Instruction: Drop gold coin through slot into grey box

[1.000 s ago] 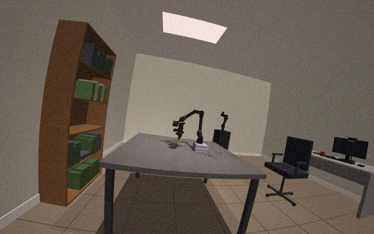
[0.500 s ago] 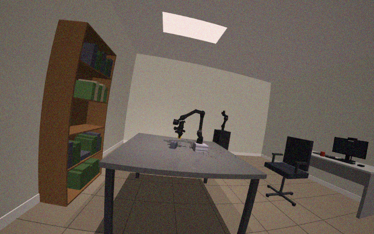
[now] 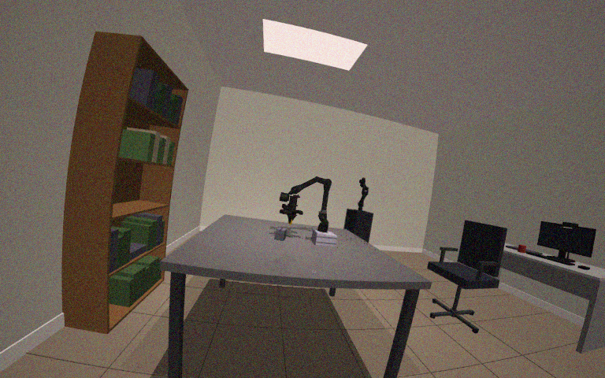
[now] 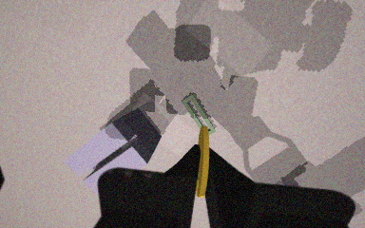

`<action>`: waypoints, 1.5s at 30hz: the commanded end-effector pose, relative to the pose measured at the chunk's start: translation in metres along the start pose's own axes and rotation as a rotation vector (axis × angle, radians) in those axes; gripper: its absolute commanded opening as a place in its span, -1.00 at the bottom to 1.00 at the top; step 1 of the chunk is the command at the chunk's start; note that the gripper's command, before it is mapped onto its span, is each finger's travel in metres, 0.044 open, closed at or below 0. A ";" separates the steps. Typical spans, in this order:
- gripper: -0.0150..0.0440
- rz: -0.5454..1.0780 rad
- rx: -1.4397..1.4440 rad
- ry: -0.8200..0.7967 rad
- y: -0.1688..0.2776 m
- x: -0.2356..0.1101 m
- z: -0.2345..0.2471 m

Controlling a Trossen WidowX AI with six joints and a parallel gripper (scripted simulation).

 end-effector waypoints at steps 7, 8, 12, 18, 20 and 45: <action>-0.49 0.004 0.337 0.000 0.001 0.000 0.002; -0.49 0.005 0.371 0.001 0.002 0.000 0.002; -0.49 0.005 0.506 0.001 0.002 0.000 0.003; -0.49 0.005 0.709 0.001 0.003 0.000 0.004; -0.49 0.005 0.777 0.001 0.003 -0.001 0.005; -0.49 0.008 0.863 -0.001 0.018 -0.003 0.039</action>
Point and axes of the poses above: the point midway between the two fingers, 35 mm back from their tips, its own x axis out along the fingers, its own z axis across the jaws, y = z × x, the point moved 10 cm from there along -x, back along the fingers, and after that the axes turned 8 degrees about x, right-handed, at the moved point
